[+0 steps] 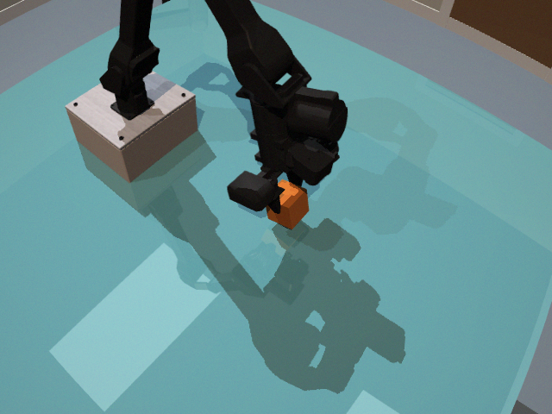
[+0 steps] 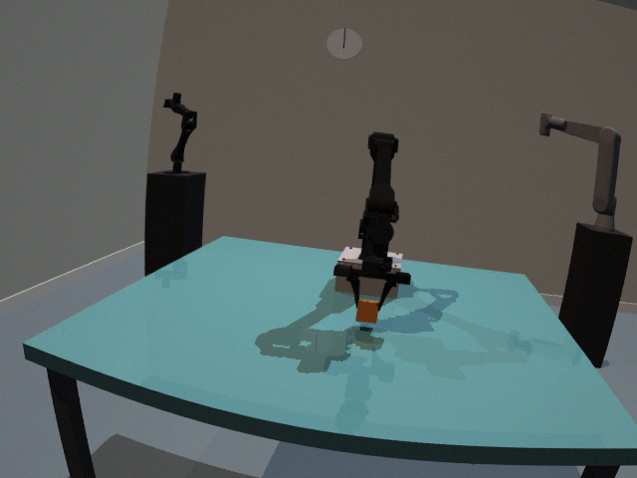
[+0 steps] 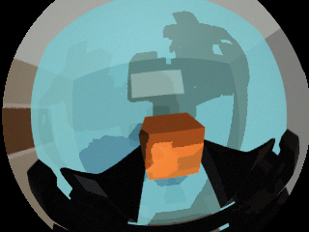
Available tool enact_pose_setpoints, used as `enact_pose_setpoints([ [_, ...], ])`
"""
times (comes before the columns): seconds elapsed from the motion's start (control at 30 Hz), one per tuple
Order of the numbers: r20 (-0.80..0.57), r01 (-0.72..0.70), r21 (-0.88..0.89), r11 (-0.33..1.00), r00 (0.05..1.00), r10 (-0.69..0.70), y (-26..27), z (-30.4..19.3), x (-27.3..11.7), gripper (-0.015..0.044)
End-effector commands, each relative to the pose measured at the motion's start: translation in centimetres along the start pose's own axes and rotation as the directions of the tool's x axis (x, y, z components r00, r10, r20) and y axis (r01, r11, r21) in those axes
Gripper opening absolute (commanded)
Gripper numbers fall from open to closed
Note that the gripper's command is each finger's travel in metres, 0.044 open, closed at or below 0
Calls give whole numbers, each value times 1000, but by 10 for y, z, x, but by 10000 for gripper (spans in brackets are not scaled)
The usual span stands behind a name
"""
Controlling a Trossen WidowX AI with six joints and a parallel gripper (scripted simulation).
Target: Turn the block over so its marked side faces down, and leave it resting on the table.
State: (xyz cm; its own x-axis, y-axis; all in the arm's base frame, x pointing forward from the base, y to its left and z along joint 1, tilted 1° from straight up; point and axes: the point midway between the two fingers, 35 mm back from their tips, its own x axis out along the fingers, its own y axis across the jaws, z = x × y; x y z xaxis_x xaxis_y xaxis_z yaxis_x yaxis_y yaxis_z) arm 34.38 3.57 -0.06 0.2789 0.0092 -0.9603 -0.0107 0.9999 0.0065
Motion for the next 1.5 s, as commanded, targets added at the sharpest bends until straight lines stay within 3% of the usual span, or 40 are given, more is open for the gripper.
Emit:
enact_pose_setpoints([
  [0.0, 55, 5, 3, 1000, 998, -5, -1, -1, 0, 0],
  [0.57, 272, 2, 8, 1000, 962, -4, -1, -7, -4, 0],
  [1.47, 586, 5, 3, 1000, 810, -6, 0, -6, 35, 0],
])
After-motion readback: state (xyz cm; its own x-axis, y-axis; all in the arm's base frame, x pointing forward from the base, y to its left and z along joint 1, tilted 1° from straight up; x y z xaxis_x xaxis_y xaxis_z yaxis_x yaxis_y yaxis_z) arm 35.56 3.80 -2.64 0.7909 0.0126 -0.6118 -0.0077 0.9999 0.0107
